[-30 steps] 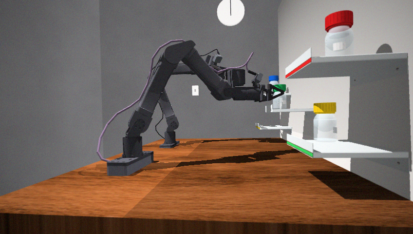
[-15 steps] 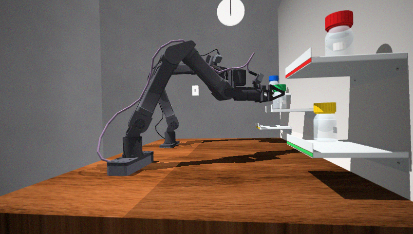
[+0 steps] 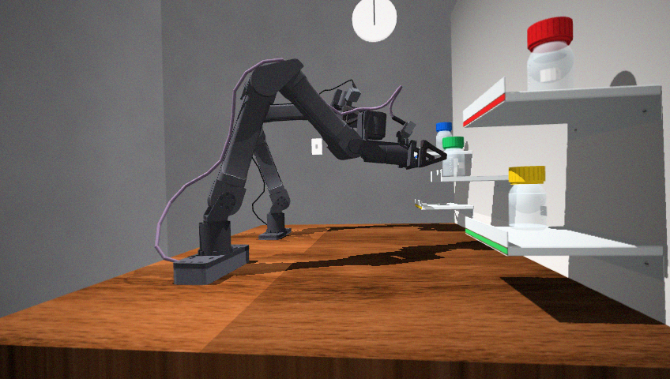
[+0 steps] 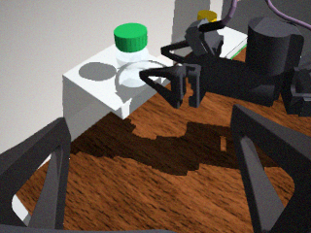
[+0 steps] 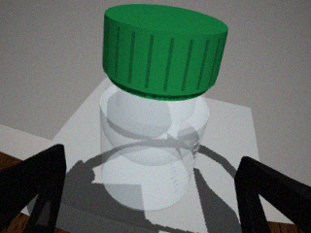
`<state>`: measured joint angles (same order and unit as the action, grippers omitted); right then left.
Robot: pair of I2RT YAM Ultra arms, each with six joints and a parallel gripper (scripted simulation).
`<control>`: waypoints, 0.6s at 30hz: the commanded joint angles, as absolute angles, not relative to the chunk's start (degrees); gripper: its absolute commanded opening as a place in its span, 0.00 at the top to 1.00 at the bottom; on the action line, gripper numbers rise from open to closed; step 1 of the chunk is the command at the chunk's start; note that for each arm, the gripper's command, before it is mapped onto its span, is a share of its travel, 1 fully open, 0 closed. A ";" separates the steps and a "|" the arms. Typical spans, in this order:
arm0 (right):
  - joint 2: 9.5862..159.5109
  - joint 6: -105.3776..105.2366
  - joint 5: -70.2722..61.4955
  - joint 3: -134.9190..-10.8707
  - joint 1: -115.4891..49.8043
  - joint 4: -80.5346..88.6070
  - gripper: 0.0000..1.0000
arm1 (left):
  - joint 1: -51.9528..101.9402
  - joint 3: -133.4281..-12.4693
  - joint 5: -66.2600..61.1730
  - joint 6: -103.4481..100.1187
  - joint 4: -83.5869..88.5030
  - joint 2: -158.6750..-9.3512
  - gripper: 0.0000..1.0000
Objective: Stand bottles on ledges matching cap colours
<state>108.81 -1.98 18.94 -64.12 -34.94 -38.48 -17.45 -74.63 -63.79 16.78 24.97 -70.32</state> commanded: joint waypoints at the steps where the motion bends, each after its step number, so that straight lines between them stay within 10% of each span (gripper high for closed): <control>1: 106.42 -2.47 19.87 -62.67 -35.61 -37.96 0.19 | -17.80 -75.74 -64.57 17.07 26.09 -70.49 0.11; 18: 110.46 -2.00 18.05 -68.63 -34.04 -35.60 0.19 | -17.80 -75.74 -64.57 17.07 26.09 -70.49 0.11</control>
